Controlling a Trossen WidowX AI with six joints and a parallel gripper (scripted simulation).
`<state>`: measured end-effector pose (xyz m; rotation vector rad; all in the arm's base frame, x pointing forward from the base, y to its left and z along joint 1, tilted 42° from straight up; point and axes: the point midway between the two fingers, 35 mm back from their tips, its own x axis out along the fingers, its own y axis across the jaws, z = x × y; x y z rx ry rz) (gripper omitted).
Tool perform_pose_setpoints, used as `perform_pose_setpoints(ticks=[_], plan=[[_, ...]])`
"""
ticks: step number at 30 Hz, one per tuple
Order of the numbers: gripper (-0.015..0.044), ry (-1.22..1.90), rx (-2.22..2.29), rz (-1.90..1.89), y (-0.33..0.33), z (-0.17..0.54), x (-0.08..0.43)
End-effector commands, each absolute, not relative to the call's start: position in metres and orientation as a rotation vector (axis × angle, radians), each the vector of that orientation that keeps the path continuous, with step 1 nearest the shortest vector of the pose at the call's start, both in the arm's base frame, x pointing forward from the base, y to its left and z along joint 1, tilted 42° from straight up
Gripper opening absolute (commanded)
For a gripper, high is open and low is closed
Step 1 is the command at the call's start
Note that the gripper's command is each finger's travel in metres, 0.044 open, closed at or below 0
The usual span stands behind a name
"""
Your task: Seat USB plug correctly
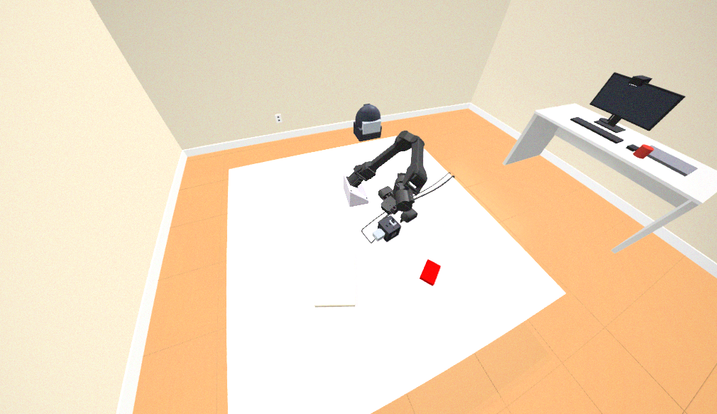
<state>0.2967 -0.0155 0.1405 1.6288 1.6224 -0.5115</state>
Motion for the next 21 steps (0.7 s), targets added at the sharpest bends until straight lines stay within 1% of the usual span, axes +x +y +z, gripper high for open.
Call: perform_pose_setpoints(ticks=[1, 21], plan=[[0.044, 1.624, 1.632, -0.506, -0.013, 0.137, 0.297], [0.044, 1.624, 1.633, -0.505, 0.0, 0.123, 0.299]])
